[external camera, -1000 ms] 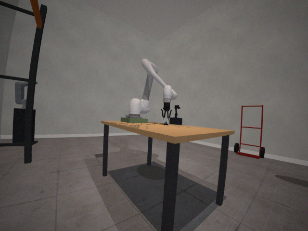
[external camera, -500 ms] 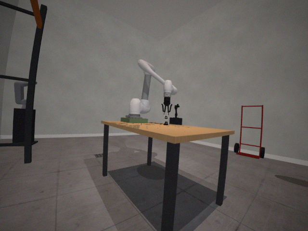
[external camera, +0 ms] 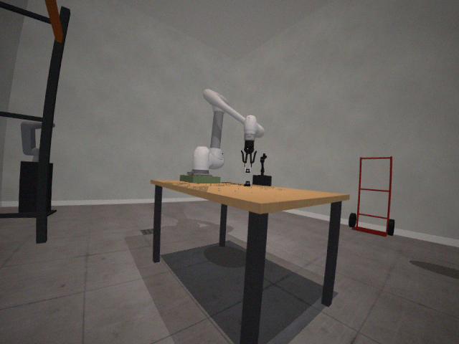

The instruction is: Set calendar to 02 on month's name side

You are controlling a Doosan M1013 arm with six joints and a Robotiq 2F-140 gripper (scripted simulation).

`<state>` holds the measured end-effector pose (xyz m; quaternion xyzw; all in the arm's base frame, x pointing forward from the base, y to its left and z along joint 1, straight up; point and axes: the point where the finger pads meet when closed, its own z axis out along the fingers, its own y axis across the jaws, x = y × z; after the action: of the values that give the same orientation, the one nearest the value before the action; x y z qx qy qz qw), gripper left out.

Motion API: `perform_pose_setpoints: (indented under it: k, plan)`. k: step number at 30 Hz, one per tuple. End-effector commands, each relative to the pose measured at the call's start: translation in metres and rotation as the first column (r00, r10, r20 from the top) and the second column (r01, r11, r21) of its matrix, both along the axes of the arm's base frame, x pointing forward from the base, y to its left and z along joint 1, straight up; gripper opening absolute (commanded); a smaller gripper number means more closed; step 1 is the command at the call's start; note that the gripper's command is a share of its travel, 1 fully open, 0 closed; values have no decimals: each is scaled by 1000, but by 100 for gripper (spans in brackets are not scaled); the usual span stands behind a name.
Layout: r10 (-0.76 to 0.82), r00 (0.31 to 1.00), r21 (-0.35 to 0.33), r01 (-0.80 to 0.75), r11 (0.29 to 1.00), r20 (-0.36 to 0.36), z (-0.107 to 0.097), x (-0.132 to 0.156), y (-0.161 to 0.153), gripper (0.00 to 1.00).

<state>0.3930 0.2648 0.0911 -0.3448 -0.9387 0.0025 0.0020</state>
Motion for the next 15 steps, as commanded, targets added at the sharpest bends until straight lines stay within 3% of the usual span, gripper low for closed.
perform_pose_setpoints:
  k: [1,5,9,12,15]
  plan:
    - [-1,1000,0,1,1000,0,0,0,0,24]
    - [-58,998,0,58,998,0,0,3,-2,24]
    - [-260,966,-1,260,966,1,-1,12,-11,24]
    - [-269,963,-1,269,963,1,-1,13,-12,24]
    - [-430,903,-2,430,903,2,-2,21,-19,24]
